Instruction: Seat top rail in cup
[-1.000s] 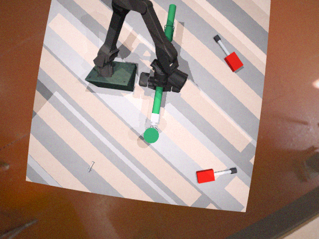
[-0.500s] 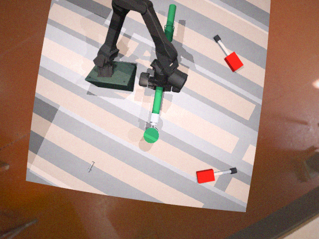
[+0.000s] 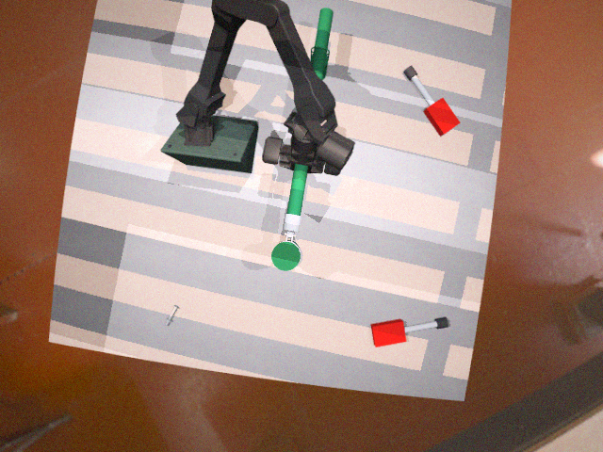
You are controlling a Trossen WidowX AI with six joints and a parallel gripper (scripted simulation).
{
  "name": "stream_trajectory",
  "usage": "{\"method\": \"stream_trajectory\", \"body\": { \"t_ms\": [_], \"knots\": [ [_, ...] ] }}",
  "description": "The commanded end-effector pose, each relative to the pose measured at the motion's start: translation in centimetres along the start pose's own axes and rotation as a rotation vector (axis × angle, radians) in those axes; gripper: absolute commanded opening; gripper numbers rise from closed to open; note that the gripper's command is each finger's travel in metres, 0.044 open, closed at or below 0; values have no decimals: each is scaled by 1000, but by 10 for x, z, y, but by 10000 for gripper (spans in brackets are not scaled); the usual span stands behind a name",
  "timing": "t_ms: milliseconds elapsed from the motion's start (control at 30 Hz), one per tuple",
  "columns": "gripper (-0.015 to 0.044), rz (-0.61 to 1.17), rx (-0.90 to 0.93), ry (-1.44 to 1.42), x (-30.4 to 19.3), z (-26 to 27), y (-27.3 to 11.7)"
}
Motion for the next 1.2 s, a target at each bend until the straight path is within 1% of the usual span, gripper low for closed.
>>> {"method": "stream_trajectory", "body": {
  "t_ms": [0,567,1167],
  "knots": [
    [0,6,-3,2,-3,1,-1],
    [0,-1,-1,0,-1,0,0],
    [0,0,-1,0,-16,1,1]
  ]
}}
Point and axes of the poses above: the point midway between the two fingers, 35 mm back from their tips, its own y axis out along the fingers, its own z axis across the jaws, x = y × z, the point moved 3 cm from there along -y, back along the fingers, and after that the axes turned 6 degrees about -y, right-handed, at the moved point
